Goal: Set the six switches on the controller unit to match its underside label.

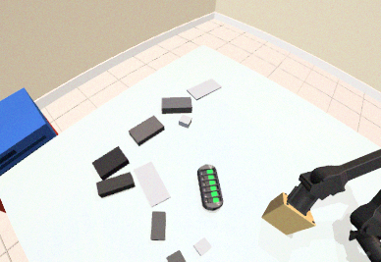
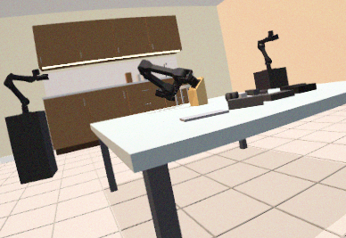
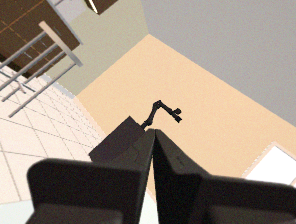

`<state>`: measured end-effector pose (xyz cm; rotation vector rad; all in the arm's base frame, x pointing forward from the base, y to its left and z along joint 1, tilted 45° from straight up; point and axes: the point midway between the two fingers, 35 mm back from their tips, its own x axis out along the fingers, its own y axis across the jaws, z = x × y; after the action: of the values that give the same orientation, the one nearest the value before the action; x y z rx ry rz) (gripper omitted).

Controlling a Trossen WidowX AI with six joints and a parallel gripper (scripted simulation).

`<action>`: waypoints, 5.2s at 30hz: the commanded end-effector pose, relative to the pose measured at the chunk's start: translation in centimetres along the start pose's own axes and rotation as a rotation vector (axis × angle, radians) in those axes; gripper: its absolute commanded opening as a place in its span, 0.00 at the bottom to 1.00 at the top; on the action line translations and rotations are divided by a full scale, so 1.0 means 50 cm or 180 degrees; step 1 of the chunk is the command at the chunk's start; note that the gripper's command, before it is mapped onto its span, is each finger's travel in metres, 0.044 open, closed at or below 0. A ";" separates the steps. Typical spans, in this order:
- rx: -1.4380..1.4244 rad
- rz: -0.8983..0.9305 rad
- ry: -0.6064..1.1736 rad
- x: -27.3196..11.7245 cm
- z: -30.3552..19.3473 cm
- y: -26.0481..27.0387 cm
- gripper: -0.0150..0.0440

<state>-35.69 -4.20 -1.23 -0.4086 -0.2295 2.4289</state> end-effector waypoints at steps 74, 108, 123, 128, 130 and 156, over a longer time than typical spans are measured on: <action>-0.3434 0.5857 -0.6928 -1.317 0.121 -0.331 0.25; -0.3655 0.0807 -1.3173 -0.832 -0.469 -0.785 0.25; -0.0952 -0.4600 -1.3063 -0.632 -0.485 -0.708 0.25; -0.0952 -0.4600 -1.3063 -0.632 -0.485 -0.708 0.25; -0.0952 -0.4600 -1.3063 -0.632 -0.485 -0.708 0.25; -0.0962 -0.4613 -1.3071 -0.662 -0.539 -0.662 0.25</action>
<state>17.36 2.43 -9.62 -2.5158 0.9222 1.5714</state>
